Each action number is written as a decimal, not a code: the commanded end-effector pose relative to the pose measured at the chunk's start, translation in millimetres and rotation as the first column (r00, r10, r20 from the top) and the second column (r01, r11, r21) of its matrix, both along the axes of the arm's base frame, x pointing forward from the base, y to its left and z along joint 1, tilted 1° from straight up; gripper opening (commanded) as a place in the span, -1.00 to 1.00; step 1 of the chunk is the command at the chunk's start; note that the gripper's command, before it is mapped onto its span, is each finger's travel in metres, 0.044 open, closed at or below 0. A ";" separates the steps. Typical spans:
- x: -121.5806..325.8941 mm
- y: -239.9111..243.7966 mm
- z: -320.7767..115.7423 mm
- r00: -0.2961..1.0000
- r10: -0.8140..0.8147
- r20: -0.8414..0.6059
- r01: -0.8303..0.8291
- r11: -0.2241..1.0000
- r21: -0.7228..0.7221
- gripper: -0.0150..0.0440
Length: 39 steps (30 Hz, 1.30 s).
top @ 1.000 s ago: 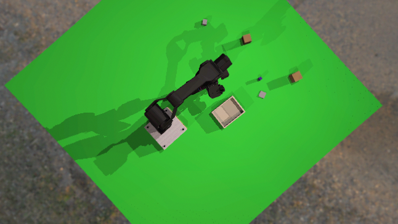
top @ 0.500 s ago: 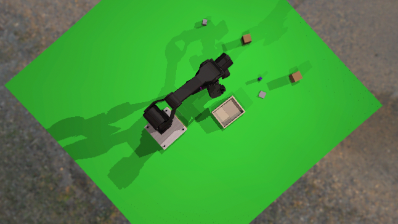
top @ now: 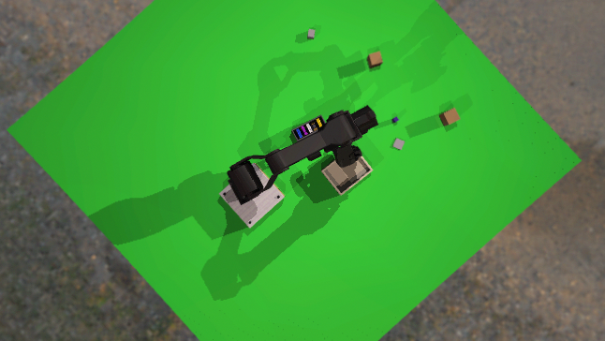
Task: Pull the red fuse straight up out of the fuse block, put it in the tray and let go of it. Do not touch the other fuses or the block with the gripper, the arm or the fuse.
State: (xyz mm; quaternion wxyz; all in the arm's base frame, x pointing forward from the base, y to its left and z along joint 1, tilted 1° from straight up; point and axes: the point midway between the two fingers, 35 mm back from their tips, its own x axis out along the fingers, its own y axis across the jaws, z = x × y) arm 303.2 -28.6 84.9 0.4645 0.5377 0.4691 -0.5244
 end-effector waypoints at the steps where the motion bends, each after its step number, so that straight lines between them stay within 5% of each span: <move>1: 2.1 -22.1 0.8 1.000 0.004 0.002 -0.004 1.000 -0.008 -0.49; 17: -8.2 -107.8 -0.4 1.000 0.004 0.000 -0.004 1.000 -0.014 -0.49; 39: -7.7 -108.8 -28.6 1.000 0.004 0.000 -0.004 1.000 -0.014 -0.49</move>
